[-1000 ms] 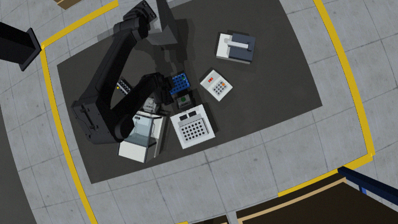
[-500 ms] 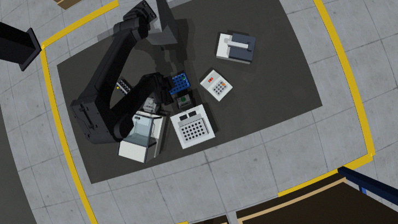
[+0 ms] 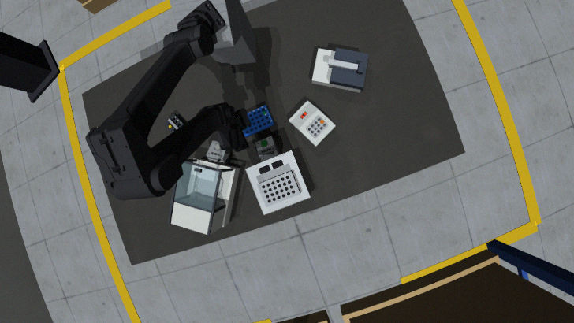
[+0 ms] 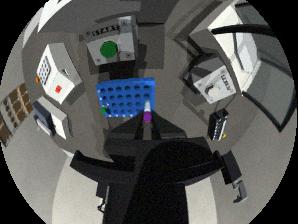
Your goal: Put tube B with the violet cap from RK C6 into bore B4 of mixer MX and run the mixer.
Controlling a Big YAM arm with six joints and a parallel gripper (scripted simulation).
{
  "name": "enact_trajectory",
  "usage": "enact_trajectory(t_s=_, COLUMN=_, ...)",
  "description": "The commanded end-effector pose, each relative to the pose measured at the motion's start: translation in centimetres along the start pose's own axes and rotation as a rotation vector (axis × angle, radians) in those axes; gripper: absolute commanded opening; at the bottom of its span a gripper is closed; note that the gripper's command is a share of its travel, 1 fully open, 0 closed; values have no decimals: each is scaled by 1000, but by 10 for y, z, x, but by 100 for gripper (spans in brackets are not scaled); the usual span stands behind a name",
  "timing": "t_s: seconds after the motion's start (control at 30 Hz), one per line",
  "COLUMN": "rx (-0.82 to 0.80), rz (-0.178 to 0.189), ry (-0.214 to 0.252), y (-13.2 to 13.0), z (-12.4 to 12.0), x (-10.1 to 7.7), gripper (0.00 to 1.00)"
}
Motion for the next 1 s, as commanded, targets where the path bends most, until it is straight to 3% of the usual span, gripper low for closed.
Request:
enact_trajectory(t_s=0.0, rx=3, rz=7, ry=16, y=4, z=-13, x=-16, gripper=9)
enact_trajectory(t_s=0.97, rx=5, rz=6, ry=19, y=3, z=-15, x=-17, gripper=9)
Point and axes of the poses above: the point where the finger pads meet when closed, its own x axis out along the fingers, its own y axis across the jaws, z = x × y, the point moved 1 cm from there along -x, back along the fingers, and after that the axes turned 13 degrees about x, right-handed, at the moved point
